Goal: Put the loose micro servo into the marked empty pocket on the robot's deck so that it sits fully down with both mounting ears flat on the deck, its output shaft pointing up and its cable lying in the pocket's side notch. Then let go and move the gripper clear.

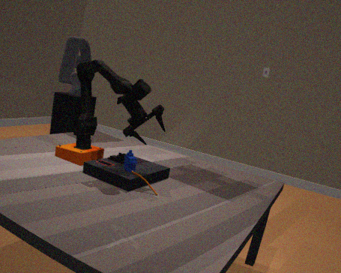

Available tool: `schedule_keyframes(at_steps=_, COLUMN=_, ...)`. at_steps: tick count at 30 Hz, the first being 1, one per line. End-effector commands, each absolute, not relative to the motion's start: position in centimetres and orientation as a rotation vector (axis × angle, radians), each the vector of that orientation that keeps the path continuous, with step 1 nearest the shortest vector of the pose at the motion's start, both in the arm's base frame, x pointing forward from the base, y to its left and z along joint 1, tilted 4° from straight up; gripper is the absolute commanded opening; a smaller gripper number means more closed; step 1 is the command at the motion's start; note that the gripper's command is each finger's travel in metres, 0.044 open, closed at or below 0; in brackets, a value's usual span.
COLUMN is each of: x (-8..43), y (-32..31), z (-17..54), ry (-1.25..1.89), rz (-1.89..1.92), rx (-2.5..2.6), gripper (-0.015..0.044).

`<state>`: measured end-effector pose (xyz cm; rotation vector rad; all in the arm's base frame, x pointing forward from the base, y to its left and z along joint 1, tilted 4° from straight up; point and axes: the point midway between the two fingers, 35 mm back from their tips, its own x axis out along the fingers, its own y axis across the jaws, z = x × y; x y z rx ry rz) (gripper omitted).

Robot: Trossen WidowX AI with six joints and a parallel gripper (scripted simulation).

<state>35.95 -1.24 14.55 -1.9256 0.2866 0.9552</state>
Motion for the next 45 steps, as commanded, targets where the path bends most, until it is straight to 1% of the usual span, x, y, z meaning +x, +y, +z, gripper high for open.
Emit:
schedule_keyframes(at_steps=1, x=35.9, y=-2.1, z=13.4, ry=0.364, rz=1.065, rx=-1.934, gripper=0.0440)
schedule_keyframes(at_steps=14, x=34.6, y=-5.1, z=11.3, ry=0.566, rz=1.493, rx=-1.917, gripper=0.0440)
schedule_keyframes(at_steps=25, x=32.7, y=-7.2, z=10.8, ry=0.644, rz=1.885, rx=-1.836, gripper=0.0440)
schedule_keyframes(at_steps=45, x=32.6, y=-7.3, z=7.7, ry=0.644, rz=1.892, rx=-1.834, gripper=0.0440)
